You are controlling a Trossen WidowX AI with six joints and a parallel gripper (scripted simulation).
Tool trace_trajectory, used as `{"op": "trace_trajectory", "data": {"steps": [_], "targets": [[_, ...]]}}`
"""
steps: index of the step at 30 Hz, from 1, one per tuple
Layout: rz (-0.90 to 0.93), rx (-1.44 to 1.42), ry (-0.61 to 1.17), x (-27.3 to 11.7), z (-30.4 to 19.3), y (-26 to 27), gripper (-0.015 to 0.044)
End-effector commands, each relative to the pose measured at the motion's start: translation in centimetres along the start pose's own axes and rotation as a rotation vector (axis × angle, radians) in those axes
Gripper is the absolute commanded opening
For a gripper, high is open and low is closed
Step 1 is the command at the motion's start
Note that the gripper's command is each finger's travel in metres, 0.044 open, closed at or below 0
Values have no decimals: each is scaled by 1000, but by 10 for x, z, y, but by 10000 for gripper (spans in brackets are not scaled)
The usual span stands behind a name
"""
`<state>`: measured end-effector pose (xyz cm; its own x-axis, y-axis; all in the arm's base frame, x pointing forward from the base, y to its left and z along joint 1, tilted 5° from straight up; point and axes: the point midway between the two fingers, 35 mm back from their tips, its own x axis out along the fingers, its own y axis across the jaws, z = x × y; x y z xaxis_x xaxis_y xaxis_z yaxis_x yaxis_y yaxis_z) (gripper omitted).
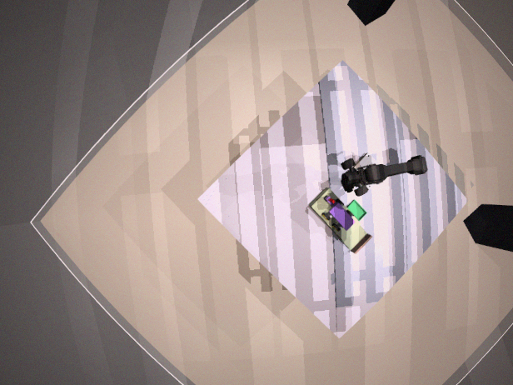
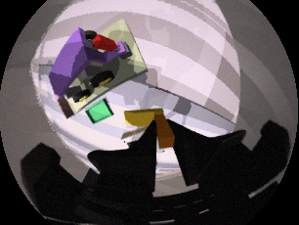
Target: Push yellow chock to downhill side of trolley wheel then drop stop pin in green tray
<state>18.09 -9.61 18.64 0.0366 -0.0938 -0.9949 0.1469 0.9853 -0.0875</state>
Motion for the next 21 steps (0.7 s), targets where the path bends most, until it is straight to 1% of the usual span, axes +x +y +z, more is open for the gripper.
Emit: {"op": "trace_trajectory", "data": {"steps": [1,7,21], "targets": [[2,-157,0,0,0,0,0],[2,-312,-1,0,0,0,0],[3,-785,-1,0,0,0,0]]}}
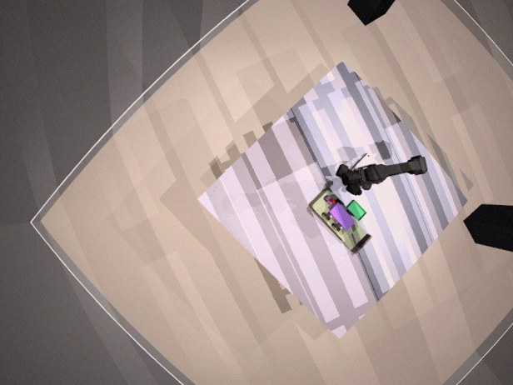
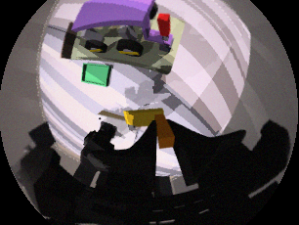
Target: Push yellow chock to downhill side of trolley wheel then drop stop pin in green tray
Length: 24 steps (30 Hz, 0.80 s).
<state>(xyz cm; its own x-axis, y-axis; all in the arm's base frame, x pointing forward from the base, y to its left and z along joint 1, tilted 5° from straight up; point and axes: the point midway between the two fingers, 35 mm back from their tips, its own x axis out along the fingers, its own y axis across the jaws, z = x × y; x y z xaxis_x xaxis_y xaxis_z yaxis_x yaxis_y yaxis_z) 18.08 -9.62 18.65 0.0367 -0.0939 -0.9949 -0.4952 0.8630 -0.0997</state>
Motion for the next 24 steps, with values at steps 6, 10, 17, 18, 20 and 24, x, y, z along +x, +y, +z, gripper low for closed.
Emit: {"op": "trace_trajectory", "data": {"steps": [6,10,17,18,20,24], "targets": [[3,-320,-2,0,0,0,0],[3,-455,-2,0,0,0,0],[4,-689,-2,0,0,0,0],[4,-722,-2,0,0,0,0],[4,-789,-2,0,0,0,0],[5,-923,-3,0,0,0,0]]}}
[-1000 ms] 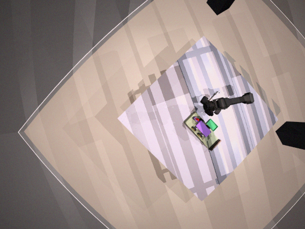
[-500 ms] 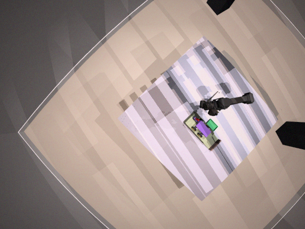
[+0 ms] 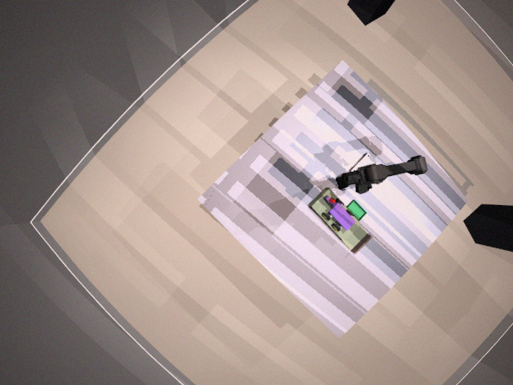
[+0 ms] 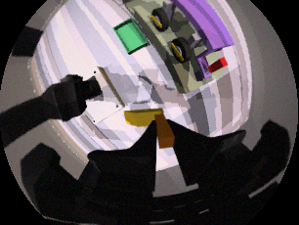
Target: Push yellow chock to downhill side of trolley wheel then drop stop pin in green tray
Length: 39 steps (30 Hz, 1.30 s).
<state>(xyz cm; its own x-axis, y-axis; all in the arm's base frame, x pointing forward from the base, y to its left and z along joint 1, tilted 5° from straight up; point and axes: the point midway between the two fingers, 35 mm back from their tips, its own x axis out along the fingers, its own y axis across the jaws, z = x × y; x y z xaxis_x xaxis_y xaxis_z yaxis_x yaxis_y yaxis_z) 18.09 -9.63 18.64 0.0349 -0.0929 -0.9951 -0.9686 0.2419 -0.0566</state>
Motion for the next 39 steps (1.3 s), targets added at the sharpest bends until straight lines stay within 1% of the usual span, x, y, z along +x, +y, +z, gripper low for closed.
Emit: {"op": "trace_trajectory", "data": {"steps": [1,9,19,39], "targets": [[1,-153,-3,0,0,0,0],[2,-397,-4,0,0,0,0],[2,-402,-5,0,5,0,0],[1,-402,-11,3,64,6,0]]}}
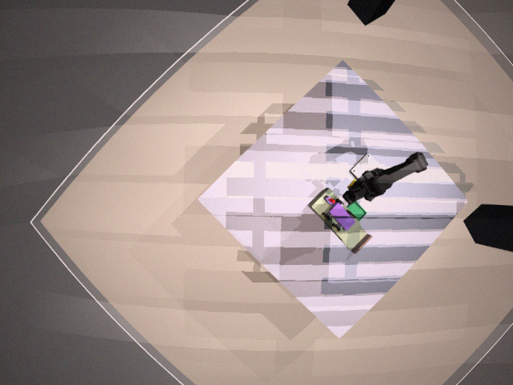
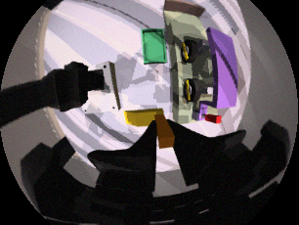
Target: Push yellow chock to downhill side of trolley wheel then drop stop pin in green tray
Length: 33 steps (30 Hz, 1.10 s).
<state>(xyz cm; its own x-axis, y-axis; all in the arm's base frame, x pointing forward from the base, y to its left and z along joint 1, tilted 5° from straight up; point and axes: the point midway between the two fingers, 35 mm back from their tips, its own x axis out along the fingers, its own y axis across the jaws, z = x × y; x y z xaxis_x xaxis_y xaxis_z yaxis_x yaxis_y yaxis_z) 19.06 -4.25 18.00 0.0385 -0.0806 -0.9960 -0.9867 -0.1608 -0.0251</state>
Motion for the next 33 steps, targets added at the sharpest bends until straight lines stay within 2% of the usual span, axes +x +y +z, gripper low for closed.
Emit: {"op": "trace_trajectory", "data": {"steps": [1,33], "targets": [[4,5,0,1,12,-3,0],[3,5,-9,7,112,-28,0]]}}
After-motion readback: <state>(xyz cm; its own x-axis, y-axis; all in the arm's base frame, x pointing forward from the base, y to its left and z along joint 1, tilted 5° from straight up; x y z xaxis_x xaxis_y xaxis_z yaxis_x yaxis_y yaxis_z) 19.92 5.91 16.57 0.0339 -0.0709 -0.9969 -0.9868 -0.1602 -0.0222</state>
